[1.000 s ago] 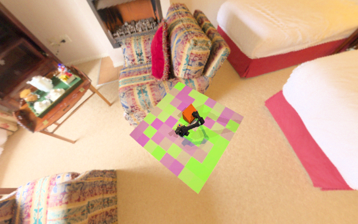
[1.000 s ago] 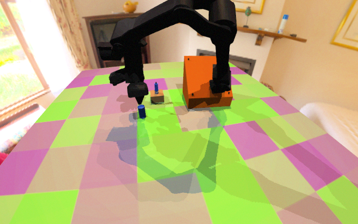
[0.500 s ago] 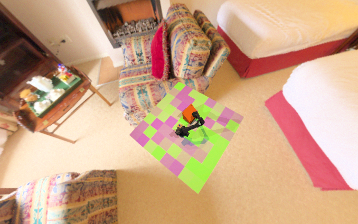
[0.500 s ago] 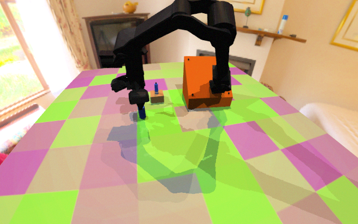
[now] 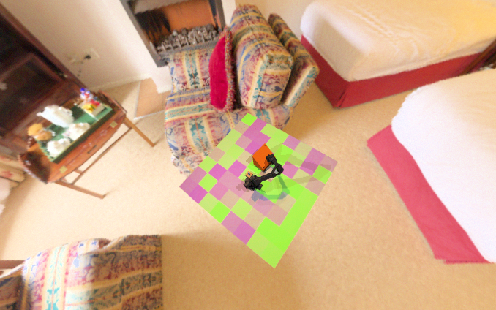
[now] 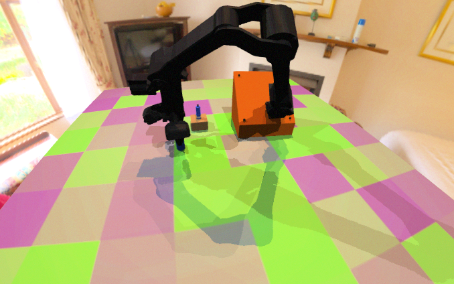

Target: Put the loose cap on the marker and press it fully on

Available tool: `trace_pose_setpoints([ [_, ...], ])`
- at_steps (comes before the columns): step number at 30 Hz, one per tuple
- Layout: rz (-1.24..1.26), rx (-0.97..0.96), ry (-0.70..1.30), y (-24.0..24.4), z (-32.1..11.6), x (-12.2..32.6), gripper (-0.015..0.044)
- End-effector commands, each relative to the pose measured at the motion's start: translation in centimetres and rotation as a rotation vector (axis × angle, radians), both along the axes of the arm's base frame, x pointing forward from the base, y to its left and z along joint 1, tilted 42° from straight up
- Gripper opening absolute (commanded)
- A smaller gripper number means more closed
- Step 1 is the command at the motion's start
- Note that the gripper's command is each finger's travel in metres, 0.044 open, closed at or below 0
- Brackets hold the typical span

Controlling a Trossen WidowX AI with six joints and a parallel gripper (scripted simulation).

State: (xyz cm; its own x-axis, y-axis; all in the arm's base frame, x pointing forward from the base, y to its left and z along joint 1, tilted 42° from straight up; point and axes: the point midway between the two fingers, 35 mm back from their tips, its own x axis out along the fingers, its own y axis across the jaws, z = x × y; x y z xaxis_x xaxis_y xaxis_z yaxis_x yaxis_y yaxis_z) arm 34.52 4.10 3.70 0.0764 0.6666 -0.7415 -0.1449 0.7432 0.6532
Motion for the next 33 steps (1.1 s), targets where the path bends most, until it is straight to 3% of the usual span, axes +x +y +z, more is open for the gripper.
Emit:
trace_pose_setpoints([
  [1, 0.001, 0.005, 0.01, 0.6, -0.5, -0.2, 0.0241],
  [8, 0.001, 0.006, 0.01, 1.2, -1.1, -0.2, 0.0241],
  [11, 0.001, 0.006, 0.01, 1.2, -1.1, -0.2, 0.0163],
  [21, 0.001, 0.006, 0.01, 1.2, -1.2, -0.2, 0.0096],
  [25, -0.023, 0.012, 0.006, 1.1, -0.6, 0.0, 0.0],
  [33, -0.019, 0.008, 0.006, -0.2, 0.6, 0.0, 0.0],
])
